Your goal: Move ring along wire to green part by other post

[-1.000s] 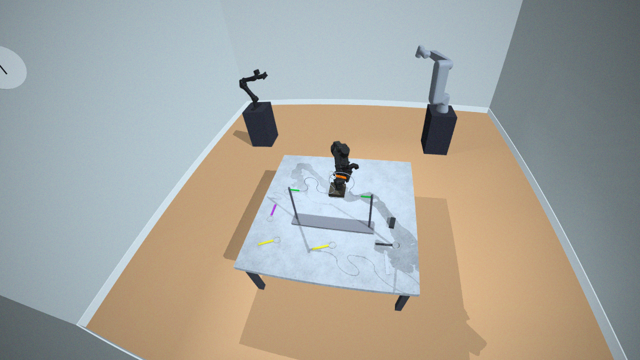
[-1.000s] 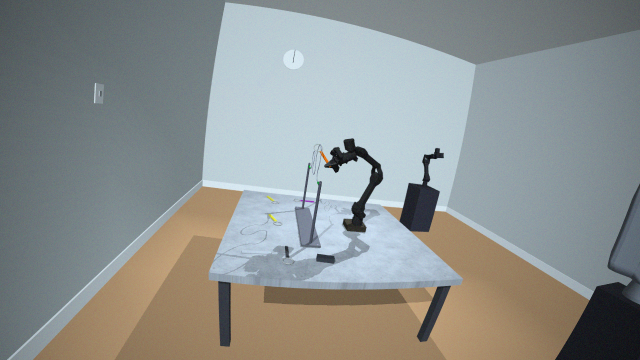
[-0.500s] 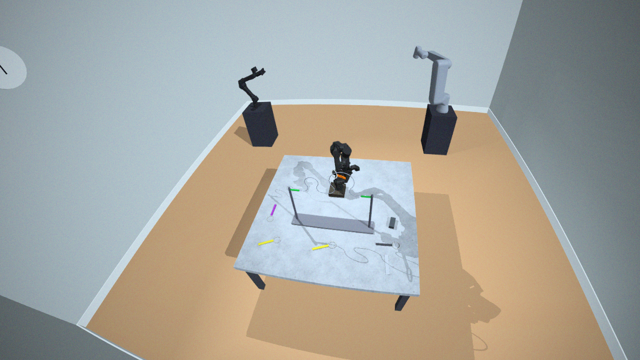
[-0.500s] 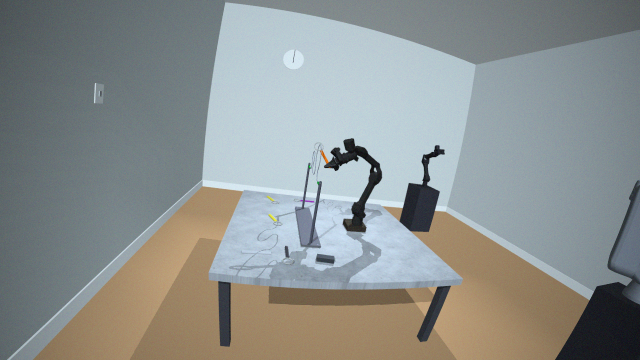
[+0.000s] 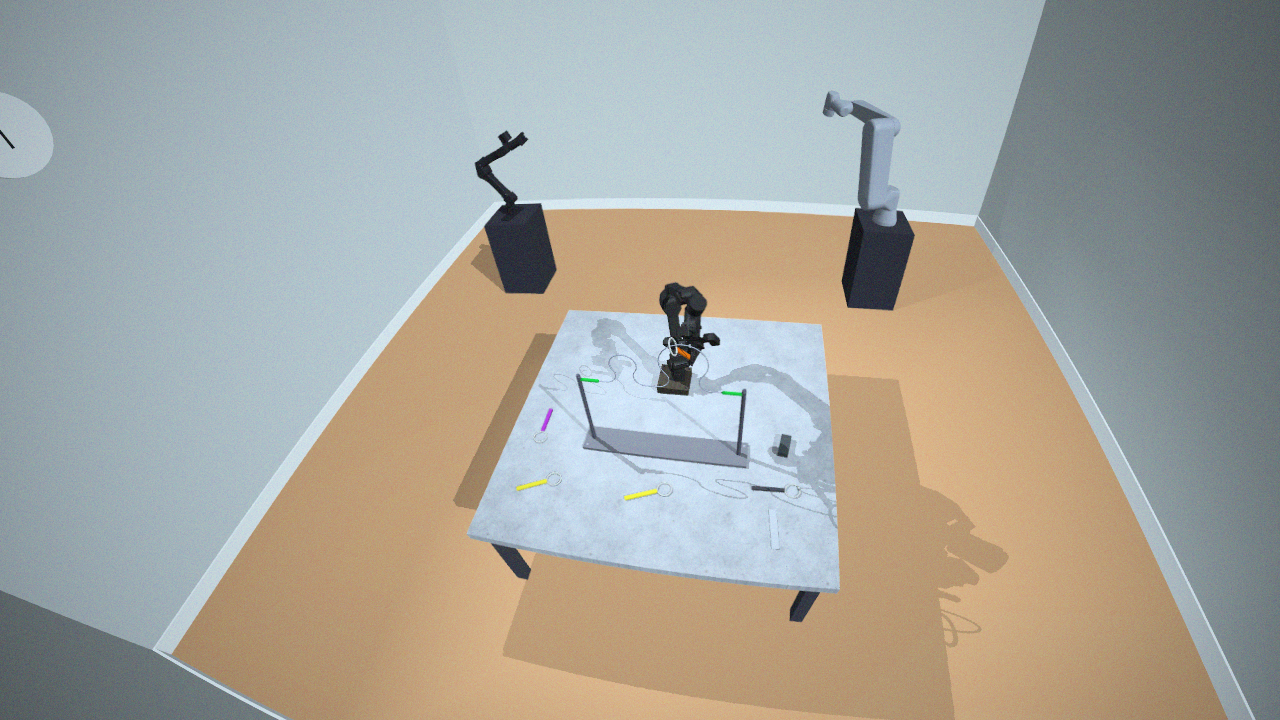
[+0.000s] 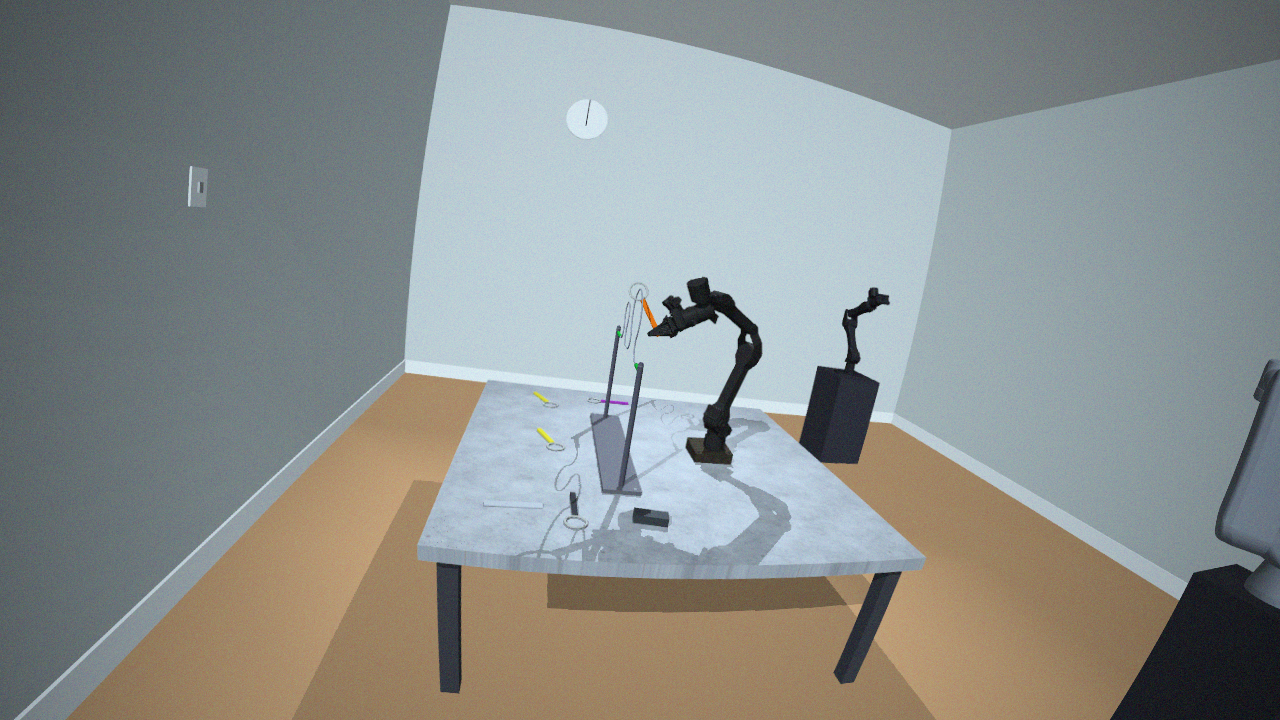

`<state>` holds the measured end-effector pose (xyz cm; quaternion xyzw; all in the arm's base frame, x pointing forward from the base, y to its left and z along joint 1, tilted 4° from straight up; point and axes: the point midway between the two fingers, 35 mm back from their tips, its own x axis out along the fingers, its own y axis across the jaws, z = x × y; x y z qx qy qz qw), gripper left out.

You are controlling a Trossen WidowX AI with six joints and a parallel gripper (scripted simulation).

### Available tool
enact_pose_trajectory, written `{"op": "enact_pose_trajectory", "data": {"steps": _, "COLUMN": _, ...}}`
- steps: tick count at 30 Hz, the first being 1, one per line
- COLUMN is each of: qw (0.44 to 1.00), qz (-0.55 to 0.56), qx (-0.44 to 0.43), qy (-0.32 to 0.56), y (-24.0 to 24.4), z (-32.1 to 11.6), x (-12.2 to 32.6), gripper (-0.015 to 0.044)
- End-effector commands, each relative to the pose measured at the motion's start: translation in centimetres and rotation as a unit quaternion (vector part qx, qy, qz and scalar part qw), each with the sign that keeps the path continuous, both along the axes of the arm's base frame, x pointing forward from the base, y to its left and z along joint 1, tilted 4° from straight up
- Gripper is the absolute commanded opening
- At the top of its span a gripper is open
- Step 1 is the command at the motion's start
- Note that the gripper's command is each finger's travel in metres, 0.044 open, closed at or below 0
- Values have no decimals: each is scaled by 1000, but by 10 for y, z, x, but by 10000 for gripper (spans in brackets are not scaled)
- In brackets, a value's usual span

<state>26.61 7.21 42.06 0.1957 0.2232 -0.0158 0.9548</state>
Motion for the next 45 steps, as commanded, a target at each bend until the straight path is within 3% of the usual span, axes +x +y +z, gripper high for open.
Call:
{"op": "enact_pose_trajectory", "data": {"steps": 1, "qw": 1000, "qz": -2, "qx": -27, "qy": -3, "y": -2, "z": 2, "x": 0, "gripper": -150}}
{"op": "enact_pose_trajectory", "data": {"steps": 45, "qw": 955, "qz": -19, "qx": -296, "qy": 4, "y": -19, "z": -1, "x": -1, "gripper": -150}}
